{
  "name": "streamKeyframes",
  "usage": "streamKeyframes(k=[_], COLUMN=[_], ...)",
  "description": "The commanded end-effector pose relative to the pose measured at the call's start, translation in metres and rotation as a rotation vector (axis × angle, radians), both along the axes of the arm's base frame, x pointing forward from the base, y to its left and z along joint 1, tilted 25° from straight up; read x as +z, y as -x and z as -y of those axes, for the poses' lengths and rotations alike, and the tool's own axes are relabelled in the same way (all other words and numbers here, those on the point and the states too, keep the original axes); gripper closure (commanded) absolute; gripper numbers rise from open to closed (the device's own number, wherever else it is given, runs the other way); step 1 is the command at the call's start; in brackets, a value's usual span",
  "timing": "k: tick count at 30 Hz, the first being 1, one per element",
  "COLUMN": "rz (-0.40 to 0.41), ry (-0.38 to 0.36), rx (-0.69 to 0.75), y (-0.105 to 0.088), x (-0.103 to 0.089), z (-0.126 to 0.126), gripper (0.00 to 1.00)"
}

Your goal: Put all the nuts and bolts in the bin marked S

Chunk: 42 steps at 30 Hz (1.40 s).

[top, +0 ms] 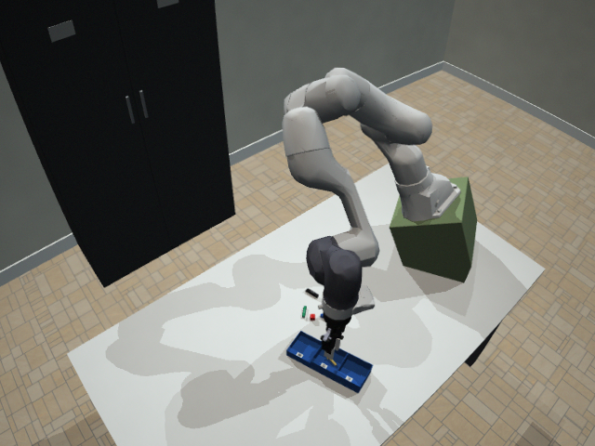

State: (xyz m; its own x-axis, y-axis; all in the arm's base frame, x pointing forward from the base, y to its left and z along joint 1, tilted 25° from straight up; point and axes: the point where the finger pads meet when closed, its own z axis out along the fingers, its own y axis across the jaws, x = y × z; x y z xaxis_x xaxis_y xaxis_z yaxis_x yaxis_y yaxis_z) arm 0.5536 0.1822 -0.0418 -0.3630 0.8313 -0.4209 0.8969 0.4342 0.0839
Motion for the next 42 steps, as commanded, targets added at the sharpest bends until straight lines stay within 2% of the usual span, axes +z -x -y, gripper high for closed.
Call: streamKeyframes(k=[1, 30, 34, 39, 42], rz=[-0.005, -0.005, -0.071, -0.084, -0.084], ry=[0.001, 0.001, 0.049, 0.058, 0.058], rx=[-0.002, -0.002, 0.169, 0.202, 0.202], y=[0.002, 0.003, 0.029, 0.060, 0.064], x=[-0.001, 0.000, 0.001, 0.003, 0.004], z=[0.001, 0.003, 0.024, 0.051, 0.054], gripper=[0.82, 0.82, 0.81, 0.81, 0.81])
